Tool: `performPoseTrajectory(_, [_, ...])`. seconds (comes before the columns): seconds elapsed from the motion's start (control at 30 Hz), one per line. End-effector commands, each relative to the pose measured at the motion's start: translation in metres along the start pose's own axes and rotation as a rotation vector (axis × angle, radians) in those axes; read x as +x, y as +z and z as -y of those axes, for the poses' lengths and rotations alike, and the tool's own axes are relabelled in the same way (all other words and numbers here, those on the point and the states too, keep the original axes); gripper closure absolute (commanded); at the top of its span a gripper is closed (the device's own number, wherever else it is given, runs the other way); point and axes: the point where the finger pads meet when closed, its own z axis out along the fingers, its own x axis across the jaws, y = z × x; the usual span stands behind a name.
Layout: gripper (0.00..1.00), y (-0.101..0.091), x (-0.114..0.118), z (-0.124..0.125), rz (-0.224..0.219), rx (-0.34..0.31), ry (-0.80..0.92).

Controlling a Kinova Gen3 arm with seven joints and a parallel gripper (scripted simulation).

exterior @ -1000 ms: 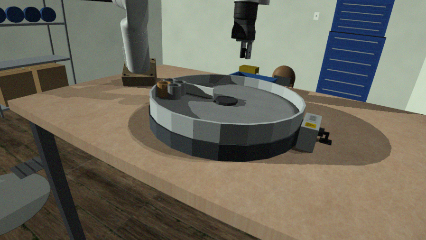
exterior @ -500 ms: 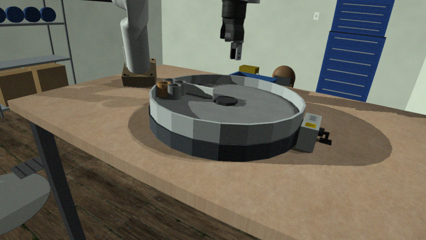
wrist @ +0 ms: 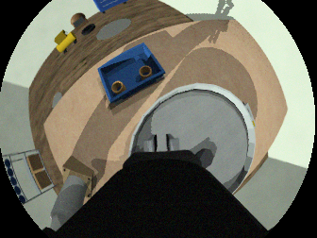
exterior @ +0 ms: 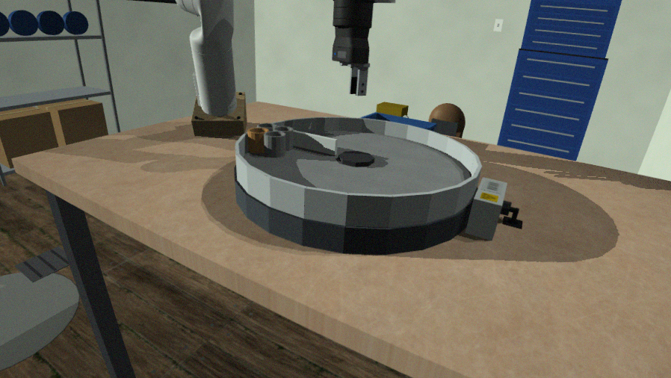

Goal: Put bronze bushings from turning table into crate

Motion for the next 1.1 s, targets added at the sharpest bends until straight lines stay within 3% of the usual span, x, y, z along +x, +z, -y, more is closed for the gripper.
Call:
performPoseTrajectory(0.0, [0.55, 0.000, -0.007, -0.015, 0.017, 0.009, 0.032])
performPoseTrajectory(0.37, [0.55, 0.000, -0.007, -0.015, 0.017, 0.009, 0.032])
performPoseTrajectory(0.53, [0.55, 0.002, -0.003, -0.068, 0.018, 0.008, 0.163])
performPoseTrajectory(0.93, [0.55, 0.002, -0.003, -0.068, 0.018, 0.008, 0.163])
performPoseTrajectory(1.07, [0.55, 0.004, 0.000, -0.110, 0.018, 0.006, 0.268])
